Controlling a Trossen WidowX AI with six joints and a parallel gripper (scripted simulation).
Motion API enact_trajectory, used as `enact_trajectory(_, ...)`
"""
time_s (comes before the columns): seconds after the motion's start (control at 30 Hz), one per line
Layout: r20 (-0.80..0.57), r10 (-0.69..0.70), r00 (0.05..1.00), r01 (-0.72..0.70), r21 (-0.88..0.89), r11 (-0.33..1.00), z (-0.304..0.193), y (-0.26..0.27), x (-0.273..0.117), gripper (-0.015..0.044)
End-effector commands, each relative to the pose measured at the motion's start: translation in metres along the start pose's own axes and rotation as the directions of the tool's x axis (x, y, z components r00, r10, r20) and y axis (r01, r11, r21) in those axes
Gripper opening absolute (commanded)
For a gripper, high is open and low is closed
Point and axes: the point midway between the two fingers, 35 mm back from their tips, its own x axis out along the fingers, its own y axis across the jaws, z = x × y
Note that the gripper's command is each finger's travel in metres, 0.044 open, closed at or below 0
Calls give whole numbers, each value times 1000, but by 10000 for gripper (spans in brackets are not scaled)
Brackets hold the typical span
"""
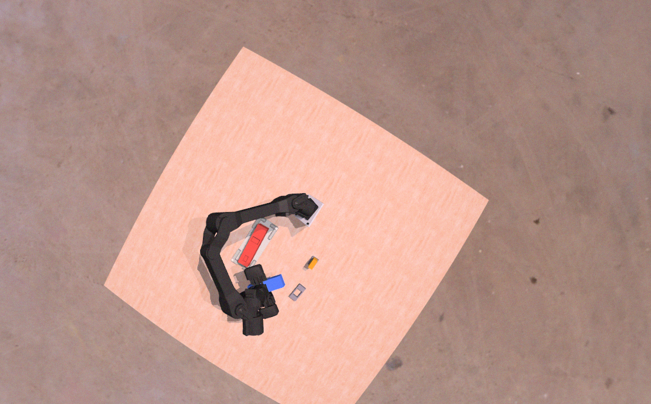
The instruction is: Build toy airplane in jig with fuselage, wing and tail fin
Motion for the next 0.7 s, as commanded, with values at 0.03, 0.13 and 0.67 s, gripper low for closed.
enact_trajectory(0.03, 6, 4, 1000, -5, 84, 996, 7, -16, 1, 0)
enact_trajectory(0.13, 6, 4, 1000, -5, 129, 992, 10, -25, 2, 0)
enact_trajectory(0.67, 10, -1, 1000, -3, 363, 932, 20, -76, 12, 0)
